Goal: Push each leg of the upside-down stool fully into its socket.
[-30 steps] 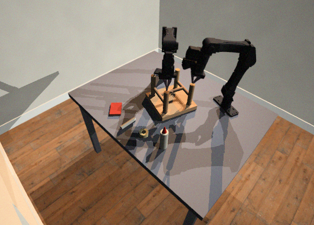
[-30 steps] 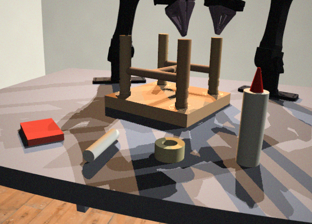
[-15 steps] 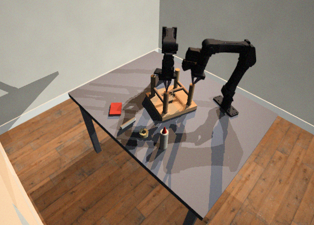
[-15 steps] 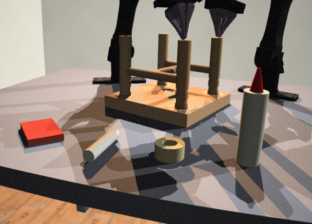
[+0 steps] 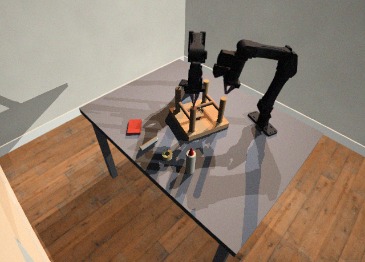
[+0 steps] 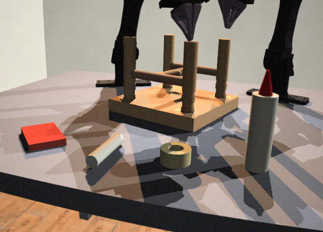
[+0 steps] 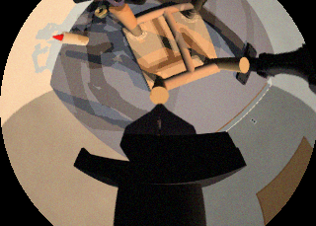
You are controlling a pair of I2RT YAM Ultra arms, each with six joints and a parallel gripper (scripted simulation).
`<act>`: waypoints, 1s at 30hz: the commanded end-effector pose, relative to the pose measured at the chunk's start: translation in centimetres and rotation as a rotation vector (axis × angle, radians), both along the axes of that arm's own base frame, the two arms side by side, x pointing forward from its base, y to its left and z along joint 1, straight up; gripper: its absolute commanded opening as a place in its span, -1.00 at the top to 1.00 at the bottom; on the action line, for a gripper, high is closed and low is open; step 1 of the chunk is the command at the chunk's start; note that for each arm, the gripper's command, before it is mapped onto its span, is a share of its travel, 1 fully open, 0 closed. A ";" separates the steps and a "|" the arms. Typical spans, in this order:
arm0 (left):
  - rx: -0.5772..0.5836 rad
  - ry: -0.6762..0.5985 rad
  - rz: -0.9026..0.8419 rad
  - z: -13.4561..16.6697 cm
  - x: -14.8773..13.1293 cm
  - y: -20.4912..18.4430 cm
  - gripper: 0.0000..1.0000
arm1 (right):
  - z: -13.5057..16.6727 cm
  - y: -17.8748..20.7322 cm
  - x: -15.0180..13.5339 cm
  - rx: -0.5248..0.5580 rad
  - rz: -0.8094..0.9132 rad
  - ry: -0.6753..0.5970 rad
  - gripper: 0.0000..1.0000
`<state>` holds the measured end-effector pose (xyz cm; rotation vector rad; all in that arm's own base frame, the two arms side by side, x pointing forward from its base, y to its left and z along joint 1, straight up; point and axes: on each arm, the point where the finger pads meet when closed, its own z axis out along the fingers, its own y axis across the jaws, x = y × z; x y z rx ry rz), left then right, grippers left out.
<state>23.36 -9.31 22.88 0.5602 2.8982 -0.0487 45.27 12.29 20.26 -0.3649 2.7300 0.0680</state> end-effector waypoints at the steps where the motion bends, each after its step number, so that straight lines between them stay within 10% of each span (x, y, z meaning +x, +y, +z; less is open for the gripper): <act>1: -0.012 -0.029 0.007 2.1 0.5 -0.2 1.00 | -0.2 -0.1 0.1 -0.002 -0.009 0.011 1.00; 30: -0.037 -0.089 0.005 3.6 -0.3 0.2 1.00 | 4.4 -0.4 -1.0 -0.009 -0.009 0.038 1.00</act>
